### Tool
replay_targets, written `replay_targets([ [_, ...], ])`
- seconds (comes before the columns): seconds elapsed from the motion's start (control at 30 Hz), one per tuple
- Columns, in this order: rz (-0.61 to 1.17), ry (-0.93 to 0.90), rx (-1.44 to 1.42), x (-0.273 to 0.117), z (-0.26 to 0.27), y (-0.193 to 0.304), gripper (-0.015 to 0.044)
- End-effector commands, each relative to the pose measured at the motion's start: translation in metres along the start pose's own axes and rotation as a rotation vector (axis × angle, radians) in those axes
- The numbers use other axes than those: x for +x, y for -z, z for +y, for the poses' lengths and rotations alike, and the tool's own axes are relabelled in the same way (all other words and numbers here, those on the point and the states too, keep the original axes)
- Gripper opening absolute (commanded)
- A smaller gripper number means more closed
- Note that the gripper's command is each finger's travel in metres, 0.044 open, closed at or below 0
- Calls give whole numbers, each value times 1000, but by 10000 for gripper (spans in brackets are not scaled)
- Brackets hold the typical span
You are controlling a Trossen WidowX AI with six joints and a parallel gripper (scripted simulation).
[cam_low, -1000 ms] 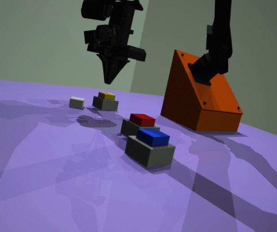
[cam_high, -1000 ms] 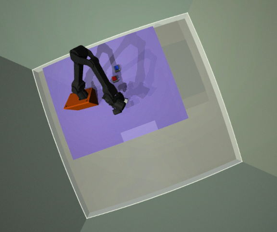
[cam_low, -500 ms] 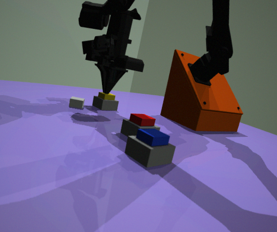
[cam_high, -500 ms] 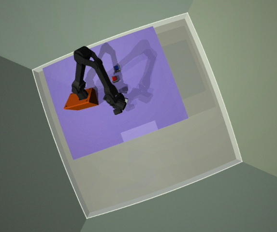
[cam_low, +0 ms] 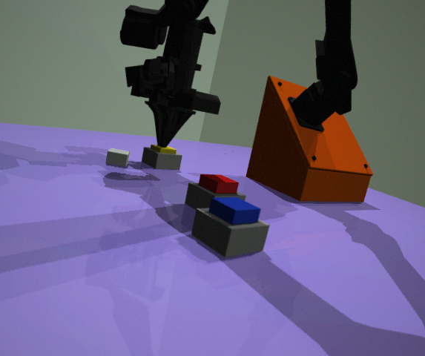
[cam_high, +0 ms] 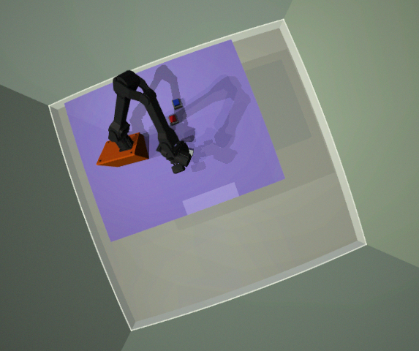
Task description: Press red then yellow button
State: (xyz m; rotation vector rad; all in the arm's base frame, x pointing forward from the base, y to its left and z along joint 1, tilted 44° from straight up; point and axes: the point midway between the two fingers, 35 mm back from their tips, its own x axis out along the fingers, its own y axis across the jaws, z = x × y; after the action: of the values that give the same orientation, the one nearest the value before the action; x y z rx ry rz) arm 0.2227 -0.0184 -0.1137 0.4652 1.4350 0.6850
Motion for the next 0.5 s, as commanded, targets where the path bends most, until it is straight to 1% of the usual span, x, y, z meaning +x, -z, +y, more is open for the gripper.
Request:
replay_targets([
  [0.0, 5, -8, 6, 2, 2, 2, 20],
  [0.17, 5, -8, 6, 2, 2, 2, 20],
  [0.3, 5, -5, 6, -30, 1, 1, 20],
  [0.43, 6, -6, 6, -32, 1, 2, 20],
  [0.47, 6, -5, 5, -33, 2, 1, 46],
])
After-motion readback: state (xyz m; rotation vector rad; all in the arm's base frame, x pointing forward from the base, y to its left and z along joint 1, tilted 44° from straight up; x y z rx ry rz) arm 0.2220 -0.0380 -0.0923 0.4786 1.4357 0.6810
